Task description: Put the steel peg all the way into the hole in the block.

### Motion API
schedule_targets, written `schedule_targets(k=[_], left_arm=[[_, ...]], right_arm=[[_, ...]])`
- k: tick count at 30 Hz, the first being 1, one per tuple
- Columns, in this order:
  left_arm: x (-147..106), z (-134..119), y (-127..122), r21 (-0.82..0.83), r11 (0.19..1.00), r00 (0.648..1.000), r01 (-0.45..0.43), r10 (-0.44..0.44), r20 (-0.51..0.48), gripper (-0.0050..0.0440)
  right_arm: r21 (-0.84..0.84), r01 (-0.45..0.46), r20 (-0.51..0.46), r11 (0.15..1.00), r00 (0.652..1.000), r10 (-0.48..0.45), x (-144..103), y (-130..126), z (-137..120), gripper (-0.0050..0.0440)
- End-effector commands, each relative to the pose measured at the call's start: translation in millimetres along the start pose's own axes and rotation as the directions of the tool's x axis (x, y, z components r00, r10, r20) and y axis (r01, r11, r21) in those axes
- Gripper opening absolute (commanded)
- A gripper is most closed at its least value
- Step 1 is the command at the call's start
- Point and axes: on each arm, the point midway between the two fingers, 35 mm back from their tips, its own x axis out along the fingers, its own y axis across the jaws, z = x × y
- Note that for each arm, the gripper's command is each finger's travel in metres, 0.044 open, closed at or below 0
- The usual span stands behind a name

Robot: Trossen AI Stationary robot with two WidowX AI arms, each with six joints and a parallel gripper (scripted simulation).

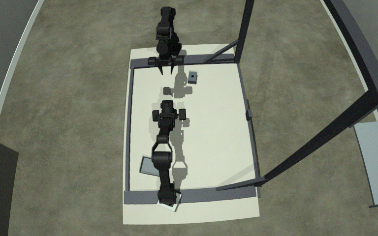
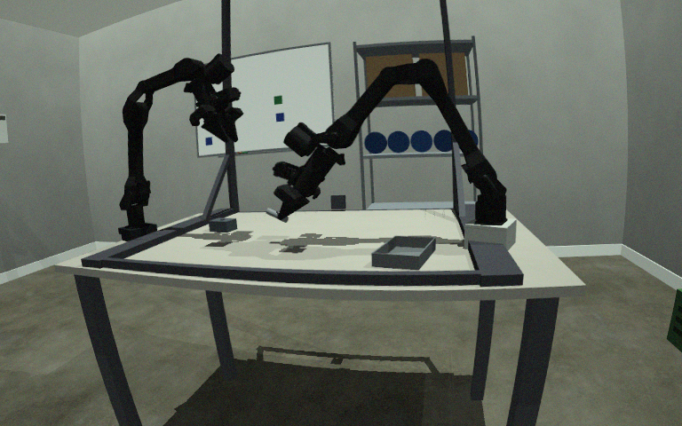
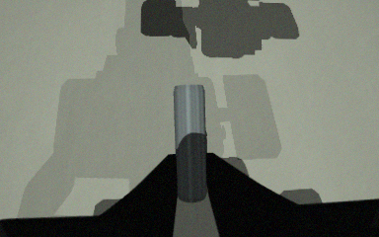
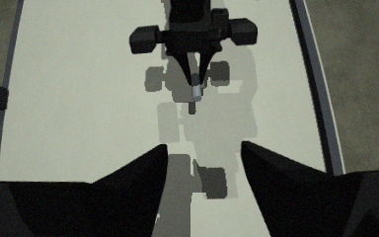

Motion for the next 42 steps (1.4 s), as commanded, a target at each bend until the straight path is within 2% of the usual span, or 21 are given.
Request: schedule_targets(k=[1,2,7,14,16,17,25,31,33,34,36,42], left_arm=[[-15,27,-2,0.006,1.000,0.988,0.008,-0.008,0.156,-0.0050],[-7,19,-2,0.007,1.000,0.988,0.008,-0.009,0.153,-0.0050],[2,11,-2,0.012,1.000,0.977,0.013,-0.015,0.215,-0.0050],[6,13,-1,0.016,1.000,0.945,0.015,-0.020,0.327,-0.0050],[6,13,-1,0.016,1.000,0.945,0.015,-0.020,0.327,-0.0050],[4,21,-1,0.016,1.000,0.924,0.015,-0.020,0.381,-0.0050],[14,15,-1,0.025,1.000,0.877,0.019,-0.029,0.480,-0.0050],[14,23,-1,0.030,0.999,0.815,0.021,-0.034,0.579,-0.0050],[14,23,-1,0.030,0.999,0.815,0.021,-0.034,0.579,-0.0050],[10,32,-1,0.029,0.999,0.781,0.021,-0.035,0.624,-0.0050],[10,33,-1,0.033,0.999,0.754,0.021,-0.038,0.656,-0.0050],[-2,49,-1,0.037,0.999,0.641,0.022,-0.042,0.767,-0.0050]], right_arm=[[0.001,0.006,-0.021,1.000,1.000,-0.006,3,0,15,0.0220],[0.000,0.006,-0.034,1.000,0.999,-0.006,7,1,17,0.0220],[-0.003,0.007,-0.082,1.000,0.997,-0.008,25,2,24,0.0220],[-0.006,0.009,-0.133,1.000,0.991,-0.010,44,3,30,0.0220],[-0.006,0.009,-0.133,1.000,0.991,-0.010,44,3,30,0.0220],[-0.006,0.010,-0.141,1.000,0.990,-0.010,47,3,30,0.0220],[-0.010,0.011,-0.192,1.000,0.981,-0.013,68,5,34,0.0220],[-0.011,0.012,-0.211,1.000,0.977,-0.014,76,5,34,0.0220],[-0.011,0.012,-0.211,1.000,0.977,-0.014,76,5,34,0.0220],[-0.011,0.011,-0.213,1.000,0.977,-0.013,76,5,34,0.0220],[-0.011,0.011,-0.227,1.000,0.974,-0.013,83,5,33,0.0220],[-0.011,0.011,-0.229,1.000,0.973,-0.013,83,5,33,0.0220]])
